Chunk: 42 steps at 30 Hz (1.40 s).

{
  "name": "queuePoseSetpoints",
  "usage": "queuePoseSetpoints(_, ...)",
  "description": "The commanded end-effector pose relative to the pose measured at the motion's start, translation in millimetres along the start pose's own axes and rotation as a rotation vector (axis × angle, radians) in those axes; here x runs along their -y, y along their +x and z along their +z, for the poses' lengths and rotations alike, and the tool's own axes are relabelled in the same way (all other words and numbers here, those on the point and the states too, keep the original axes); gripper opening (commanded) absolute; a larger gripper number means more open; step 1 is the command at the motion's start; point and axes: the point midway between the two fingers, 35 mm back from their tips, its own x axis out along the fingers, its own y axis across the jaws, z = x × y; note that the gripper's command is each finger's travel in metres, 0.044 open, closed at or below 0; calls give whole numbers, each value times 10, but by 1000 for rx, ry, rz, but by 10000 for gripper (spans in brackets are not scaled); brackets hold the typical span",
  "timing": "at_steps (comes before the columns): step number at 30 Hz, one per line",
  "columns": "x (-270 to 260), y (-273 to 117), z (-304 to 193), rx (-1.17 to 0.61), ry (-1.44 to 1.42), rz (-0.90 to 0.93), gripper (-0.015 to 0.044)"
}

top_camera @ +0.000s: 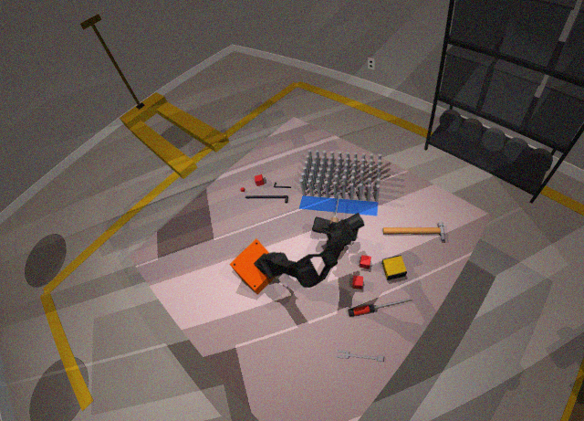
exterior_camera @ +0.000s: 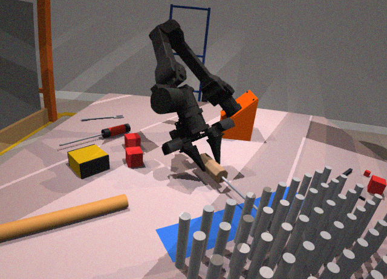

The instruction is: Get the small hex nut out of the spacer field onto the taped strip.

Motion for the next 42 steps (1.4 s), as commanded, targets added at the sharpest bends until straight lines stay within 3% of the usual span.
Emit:
queuePoseSetpoints(1, -13, 12, -48, -5, 4, 4, 0)
queuePoseSetpoints(42, -19, 167, -279, -7, 5, 5, 0)
